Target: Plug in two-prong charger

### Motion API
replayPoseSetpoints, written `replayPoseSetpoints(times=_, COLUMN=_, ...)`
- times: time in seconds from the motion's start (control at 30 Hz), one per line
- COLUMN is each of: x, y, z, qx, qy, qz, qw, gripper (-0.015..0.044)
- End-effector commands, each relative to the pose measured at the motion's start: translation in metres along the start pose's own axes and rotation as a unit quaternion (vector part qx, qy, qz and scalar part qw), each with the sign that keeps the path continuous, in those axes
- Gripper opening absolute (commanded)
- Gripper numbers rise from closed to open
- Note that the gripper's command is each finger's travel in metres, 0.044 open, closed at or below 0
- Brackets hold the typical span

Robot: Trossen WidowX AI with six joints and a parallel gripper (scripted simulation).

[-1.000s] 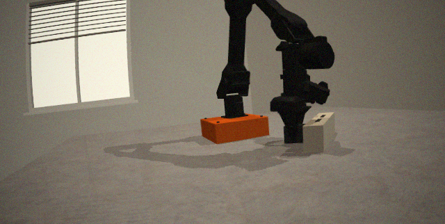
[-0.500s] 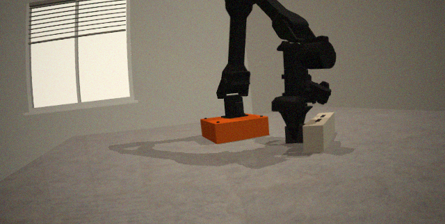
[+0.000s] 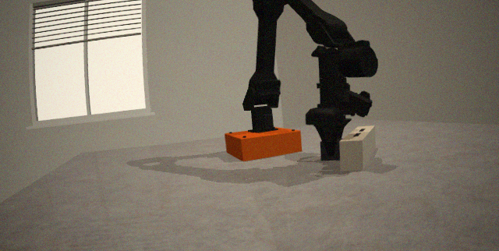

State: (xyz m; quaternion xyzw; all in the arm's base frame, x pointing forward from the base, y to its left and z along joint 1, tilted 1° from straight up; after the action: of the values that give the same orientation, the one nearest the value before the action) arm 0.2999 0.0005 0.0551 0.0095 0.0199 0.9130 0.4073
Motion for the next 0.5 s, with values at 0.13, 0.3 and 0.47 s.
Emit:
replayPoseSetpoints(times=0.13, x=-0.0017, y=-0.0029, z=0.0015, qx=-0.003, qy=0.003, qz=-0.003, qw=1.000, gripper=0.0000)
replayPoseSetpoints(times=0.3, x=-0.0021, y=-0.0047, z=0.0017, qx=-0.003, qy=0.003, qz=-0.003, qw=1.000, gripper=0.0000)
replayPoseSetpoints(times=0.47, x=-0.0025, y=-0.0067, z=0.0019, qx=-0.003, qy=0.003, qz=-0.003, qw=1.000, gripper=0.0000)
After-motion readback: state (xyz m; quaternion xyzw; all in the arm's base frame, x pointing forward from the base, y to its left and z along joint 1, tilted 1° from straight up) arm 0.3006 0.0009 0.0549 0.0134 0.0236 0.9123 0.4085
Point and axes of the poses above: the point midway between the two fingers, 35 mm back from their tips, its own z axis back along the fingers, its own x axis across the jaws, y = z × x, the point moved 5 cm from there along z, back along the fingers, and after that the axes turned 10 degrees about z, right-handed, at the moved point
